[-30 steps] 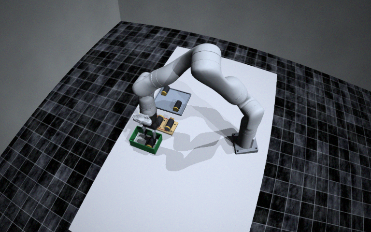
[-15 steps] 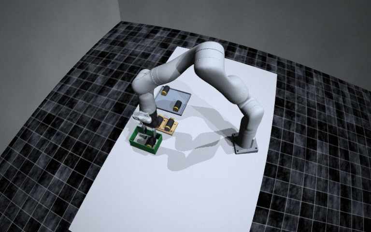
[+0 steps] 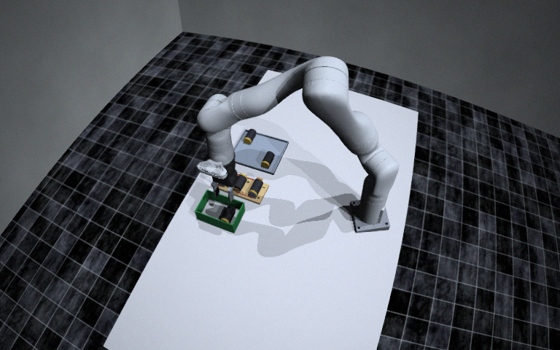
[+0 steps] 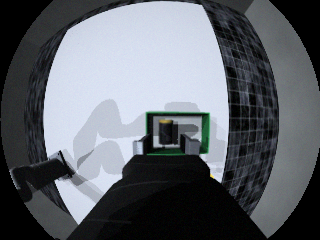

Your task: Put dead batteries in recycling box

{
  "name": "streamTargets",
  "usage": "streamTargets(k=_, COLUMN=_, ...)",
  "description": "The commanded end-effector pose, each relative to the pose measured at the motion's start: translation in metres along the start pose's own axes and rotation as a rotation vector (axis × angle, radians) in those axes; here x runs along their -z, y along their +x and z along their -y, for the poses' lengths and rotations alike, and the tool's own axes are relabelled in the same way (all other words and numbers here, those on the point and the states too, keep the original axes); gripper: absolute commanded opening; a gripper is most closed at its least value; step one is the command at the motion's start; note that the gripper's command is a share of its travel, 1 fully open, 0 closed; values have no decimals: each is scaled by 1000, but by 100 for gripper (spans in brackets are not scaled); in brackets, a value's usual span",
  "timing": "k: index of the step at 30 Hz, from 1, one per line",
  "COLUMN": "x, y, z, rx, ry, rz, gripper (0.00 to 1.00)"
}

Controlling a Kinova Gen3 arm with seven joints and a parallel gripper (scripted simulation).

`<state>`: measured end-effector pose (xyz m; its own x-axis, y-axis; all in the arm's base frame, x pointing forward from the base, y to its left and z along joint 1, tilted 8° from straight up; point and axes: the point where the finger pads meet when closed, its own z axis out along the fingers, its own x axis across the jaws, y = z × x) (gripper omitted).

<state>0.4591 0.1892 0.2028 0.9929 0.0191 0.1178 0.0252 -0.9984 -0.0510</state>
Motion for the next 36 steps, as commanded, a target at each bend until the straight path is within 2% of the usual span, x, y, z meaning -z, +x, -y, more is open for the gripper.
streamTargets(k=1, x=1, y=0, z=-1, rx=0, ry=2, rz=-3, gripper=90)
streamTargets(k=9, x=1, y=-1, z=-10, rx=0, ry=2, rz=-3, gripper=90)
streamTargets(k=19, x=1, y=-7, z=-52, rx=0, ry=2, rz=-3, gripper=90)
streamTargets(k=21, x=1, y=-7, z=-52, rx=0, ry=2, rz=-3, gripper=90)
streamTargets(k=36, x=1, y=-21, z=-151, rx=0, ry=2, rz=-2, gripper=90)
